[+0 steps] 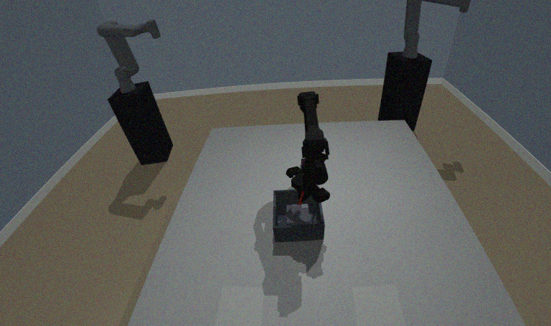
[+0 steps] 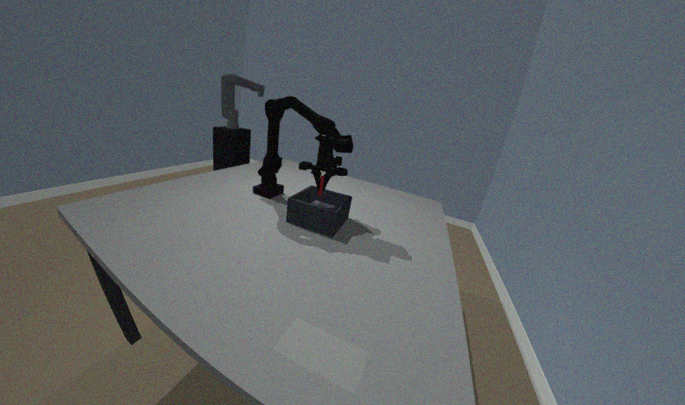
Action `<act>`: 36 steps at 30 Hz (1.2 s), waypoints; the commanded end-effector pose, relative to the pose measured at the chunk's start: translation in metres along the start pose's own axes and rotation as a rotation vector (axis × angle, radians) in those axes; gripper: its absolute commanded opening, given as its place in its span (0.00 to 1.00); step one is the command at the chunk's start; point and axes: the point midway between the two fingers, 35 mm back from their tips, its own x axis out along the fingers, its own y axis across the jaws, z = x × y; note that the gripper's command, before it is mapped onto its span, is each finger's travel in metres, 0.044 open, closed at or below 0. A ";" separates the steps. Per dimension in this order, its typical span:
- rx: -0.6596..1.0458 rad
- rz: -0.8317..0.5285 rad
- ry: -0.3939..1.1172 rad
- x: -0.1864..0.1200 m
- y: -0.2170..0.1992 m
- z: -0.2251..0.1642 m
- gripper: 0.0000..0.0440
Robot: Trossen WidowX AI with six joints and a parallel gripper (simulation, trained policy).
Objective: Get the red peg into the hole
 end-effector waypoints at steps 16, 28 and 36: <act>-0.120 0.057 0.098 0.050 0.011 0.015 0.34; -0.146 0.161 0.129 0.038 0.044 0.049 1.00; -0.171 0.260 0.132 0.018 0.076 0.070 1.00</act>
